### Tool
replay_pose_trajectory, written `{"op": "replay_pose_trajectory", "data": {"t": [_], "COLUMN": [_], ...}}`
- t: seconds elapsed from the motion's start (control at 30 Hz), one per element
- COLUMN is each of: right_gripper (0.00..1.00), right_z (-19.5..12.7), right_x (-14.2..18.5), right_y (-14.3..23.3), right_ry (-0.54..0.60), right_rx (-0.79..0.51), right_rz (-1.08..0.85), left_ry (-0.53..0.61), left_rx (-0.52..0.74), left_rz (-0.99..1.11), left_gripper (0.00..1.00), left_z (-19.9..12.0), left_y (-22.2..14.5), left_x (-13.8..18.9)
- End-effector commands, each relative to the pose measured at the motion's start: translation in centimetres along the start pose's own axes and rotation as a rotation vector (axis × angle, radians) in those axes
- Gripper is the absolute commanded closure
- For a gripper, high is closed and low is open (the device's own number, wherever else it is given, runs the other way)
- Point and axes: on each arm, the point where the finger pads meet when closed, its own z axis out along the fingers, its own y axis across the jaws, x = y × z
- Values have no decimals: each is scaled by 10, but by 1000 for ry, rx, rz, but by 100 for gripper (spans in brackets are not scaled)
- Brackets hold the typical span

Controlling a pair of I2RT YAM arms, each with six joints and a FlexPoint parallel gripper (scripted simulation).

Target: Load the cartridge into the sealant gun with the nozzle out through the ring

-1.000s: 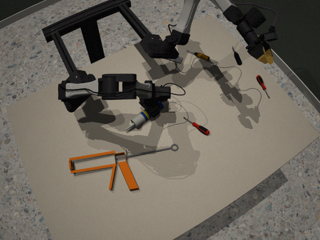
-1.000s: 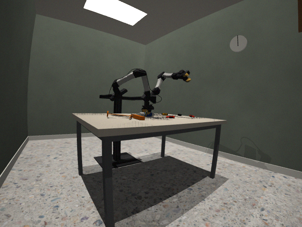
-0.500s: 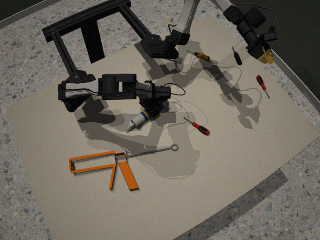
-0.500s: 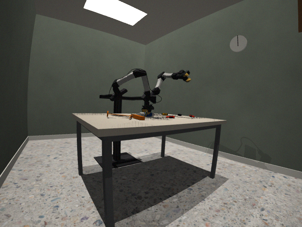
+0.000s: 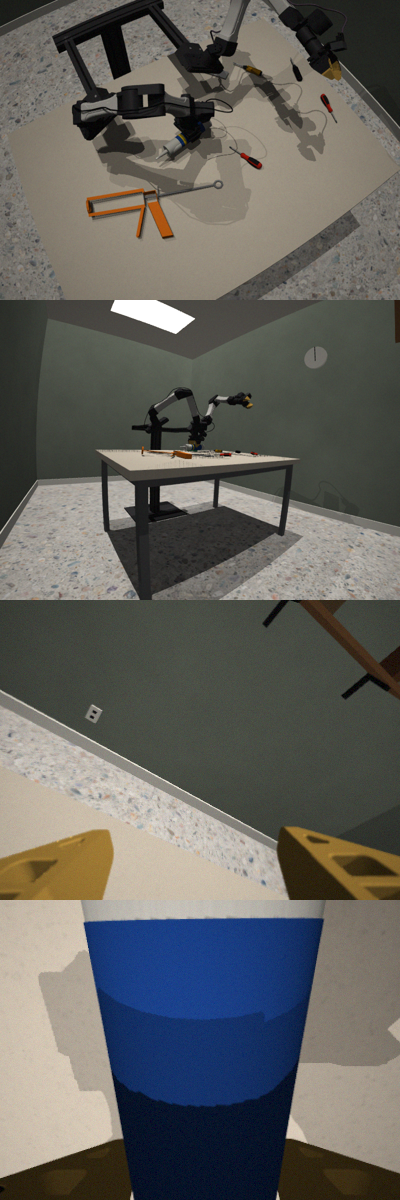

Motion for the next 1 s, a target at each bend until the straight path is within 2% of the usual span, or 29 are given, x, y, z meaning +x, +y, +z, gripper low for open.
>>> {"op": "replay_pose_trajectory", "data": {"t": [0.0,0.2,0.3,0.4,0.67,0.73,0.97], "right_gripper": [100,100,100,100,100,100,100], "right_z": [-33,-45,-58,-57,-84,-72,-74], "right_x": [-12,-3,-11,-8,-10,-2,15], "right_y": [-11,0,-8,-5,-7,-18,-41], "right_ry": [-39,-18,-43,-32,-44,-52,-133], "right_rx": [29,13,30,21,29,42,26], "right_rz": [12,-5,7,3,9,13,12], "left_ry": [17,17,17,17,17,17,17], "left_rx": [6,6,6,6,6,6,6], "left_rz": [7,7,7,7,7,7,7], "left_gripper": [32,32,32,32,32,32,32], "left_z": [3,3,3,3,3,3,3], "left_y": [-5,-5,-5,-5,-5,-5,-5], "left_x": [6,6,6,6,6,6,6]}}
